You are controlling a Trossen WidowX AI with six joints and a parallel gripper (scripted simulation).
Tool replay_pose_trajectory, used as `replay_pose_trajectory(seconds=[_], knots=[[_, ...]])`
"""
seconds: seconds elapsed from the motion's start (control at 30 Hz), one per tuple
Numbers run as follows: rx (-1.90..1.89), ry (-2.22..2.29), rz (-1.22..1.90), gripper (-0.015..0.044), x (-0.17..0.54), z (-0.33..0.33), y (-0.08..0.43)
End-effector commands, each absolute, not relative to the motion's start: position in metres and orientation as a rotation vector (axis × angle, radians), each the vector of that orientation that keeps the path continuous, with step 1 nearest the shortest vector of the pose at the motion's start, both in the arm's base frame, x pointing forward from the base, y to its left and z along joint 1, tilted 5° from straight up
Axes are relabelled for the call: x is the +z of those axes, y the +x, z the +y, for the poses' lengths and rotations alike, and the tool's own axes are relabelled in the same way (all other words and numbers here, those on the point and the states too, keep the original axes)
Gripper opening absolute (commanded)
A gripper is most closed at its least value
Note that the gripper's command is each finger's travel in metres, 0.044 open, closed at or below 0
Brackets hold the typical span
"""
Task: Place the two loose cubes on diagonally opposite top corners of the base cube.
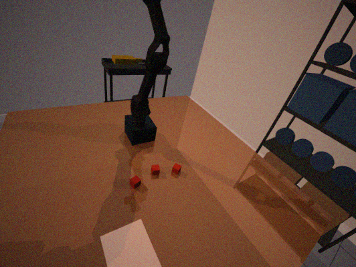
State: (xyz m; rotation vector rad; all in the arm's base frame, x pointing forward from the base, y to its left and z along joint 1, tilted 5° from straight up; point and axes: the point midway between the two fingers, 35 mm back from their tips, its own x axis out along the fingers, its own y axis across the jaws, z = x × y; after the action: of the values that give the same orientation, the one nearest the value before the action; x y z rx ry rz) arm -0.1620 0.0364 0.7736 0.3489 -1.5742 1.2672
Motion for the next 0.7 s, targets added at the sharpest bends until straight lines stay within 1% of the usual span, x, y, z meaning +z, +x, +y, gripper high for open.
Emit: replay_pose_trajectory(seconds=[0.0, 0.13, 0.4, 0.67], knots=[[1.270, 0.354, -1.577, 0.0374, 0.773, 0.035, -0.162], [1.335, 0.463, -1.630, 0.0269, 0.768, 0.014, -0.172], [1.576, 0.659, -1.804, 0.0265, 0.733, -0.058, -0.225], [1.789, 0.887, -1.981, 0.0265, 0.689, -0.146, -0.247]])
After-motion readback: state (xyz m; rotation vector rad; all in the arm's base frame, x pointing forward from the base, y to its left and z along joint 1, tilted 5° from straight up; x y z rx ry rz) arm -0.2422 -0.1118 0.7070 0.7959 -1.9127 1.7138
